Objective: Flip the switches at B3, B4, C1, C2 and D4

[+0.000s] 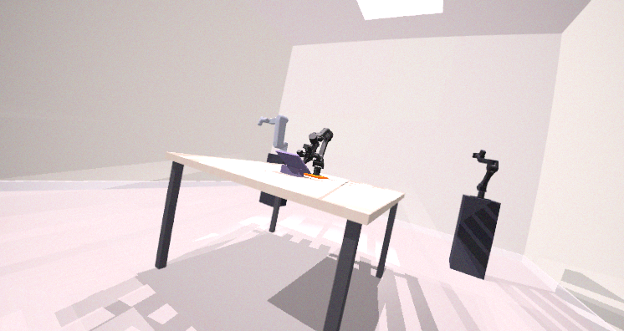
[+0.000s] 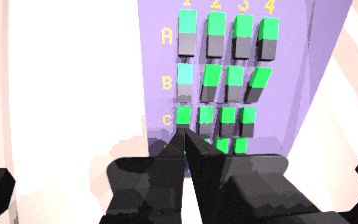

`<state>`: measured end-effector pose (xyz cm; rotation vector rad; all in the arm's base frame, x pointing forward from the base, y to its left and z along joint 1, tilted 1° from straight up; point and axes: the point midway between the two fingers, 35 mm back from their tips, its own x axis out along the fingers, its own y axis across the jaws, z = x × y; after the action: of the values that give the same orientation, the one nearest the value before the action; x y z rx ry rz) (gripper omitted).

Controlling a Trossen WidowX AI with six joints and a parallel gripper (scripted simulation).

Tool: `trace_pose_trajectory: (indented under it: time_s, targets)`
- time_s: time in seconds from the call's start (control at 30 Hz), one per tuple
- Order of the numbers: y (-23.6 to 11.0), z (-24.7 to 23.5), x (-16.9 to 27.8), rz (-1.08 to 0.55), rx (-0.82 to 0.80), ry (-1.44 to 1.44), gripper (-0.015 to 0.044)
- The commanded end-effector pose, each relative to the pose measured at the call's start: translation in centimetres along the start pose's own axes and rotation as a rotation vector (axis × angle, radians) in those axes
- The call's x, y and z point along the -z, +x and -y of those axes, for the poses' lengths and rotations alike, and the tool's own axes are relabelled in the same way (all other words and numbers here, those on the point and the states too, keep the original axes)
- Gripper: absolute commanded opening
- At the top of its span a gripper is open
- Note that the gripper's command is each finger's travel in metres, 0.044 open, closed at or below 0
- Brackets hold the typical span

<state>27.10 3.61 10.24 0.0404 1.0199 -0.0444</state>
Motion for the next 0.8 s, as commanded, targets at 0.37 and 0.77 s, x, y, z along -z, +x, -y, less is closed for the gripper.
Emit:
trace_pose_trajectory:
  time_s: [0.37,0.77]
  targets:
    - [-6.3,0.0,-0.2,-0.029,-0.002,-0.004,0.0000]
    - [-4.6,2.4,-0.2,-0.015,-0.001,-0.005,0.0000]
